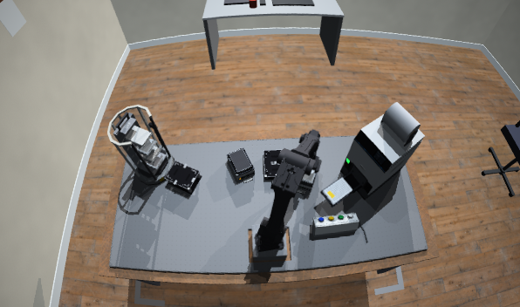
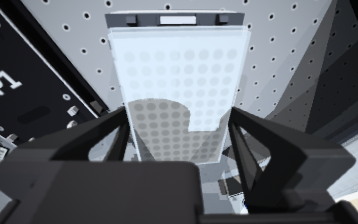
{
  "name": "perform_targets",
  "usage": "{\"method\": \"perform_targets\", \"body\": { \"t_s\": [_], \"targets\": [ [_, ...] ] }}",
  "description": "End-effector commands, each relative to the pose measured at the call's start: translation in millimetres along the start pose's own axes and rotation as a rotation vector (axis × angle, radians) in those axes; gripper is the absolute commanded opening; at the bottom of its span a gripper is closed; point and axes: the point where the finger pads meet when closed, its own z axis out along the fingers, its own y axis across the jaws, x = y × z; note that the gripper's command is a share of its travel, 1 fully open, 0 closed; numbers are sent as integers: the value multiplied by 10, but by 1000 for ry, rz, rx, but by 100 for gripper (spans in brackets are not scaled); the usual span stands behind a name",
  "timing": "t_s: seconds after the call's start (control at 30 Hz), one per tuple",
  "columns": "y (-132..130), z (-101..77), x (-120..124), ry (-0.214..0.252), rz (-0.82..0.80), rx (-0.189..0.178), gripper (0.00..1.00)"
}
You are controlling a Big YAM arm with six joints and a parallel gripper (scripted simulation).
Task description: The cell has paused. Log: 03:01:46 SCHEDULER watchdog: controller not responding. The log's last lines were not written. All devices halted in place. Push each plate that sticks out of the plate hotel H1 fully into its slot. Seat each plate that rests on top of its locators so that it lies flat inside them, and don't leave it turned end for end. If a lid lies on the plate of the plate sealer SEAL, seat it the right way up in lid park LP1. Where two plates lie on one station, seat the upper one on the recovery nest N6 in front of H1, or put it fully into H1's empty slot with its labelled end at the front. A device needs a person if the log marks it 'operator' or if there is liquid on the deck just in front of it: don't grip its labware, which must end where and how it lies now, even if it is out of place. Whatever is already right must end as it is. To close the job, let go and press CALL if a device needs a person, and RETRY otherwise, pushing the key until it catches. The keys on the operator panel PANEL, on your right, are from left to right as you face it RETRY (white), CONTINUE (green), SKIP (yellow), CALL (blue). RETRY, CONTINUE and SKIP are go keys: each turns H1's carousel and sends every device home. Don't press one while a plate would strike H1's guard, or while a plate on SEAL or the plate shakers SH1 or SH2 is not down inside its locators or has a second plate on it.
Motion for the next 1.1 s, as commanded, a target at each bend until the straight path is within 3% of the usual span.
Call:
{"method": "perform_targets", "body": {
  "t_s": [0.0, 1.07],
  "targets": [
    [-63, 106, 22, 9, 3, 1, 84],
    [-57, 153, 31, 9, 3, 1, 84]
  ]
}}
